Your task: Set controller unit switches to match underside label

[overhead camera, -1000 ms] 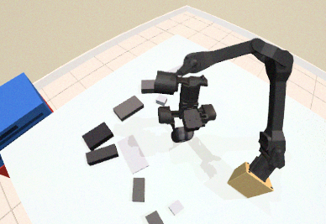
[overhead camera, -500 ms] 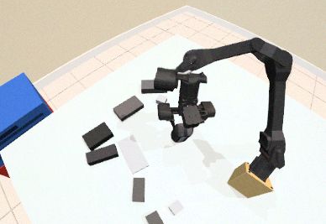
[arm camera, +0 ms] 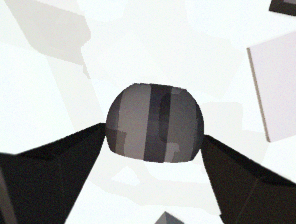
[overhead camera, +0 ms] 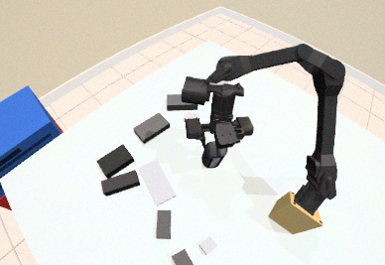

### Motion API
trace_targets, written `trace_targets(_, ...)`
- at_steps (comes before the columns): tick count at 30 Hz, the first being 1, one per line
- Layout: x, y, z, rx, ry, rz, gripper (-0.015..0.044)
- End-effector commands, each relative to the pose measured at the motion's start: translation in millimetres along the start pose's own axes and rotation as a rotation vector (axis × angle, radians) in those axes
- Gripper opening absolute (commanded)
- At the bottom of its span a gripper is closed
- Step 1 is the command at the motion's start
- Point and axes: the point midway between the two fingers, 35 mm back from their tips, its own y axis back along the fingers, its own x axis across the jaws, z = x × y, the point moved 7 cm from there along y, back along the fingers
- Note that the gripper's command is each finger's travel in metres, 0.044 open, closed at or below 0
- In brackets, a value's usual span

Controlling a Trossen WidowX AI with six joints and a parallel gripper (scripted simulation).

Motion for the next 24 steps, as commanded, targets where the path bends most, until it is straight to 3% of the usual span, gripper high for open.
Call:
trace_targets(1,1,0,-7,0.024,-0.005,0.003,0.0338)
trace_targets(24,1,3,-20,0.08,-0.006,0.003,0.0338)
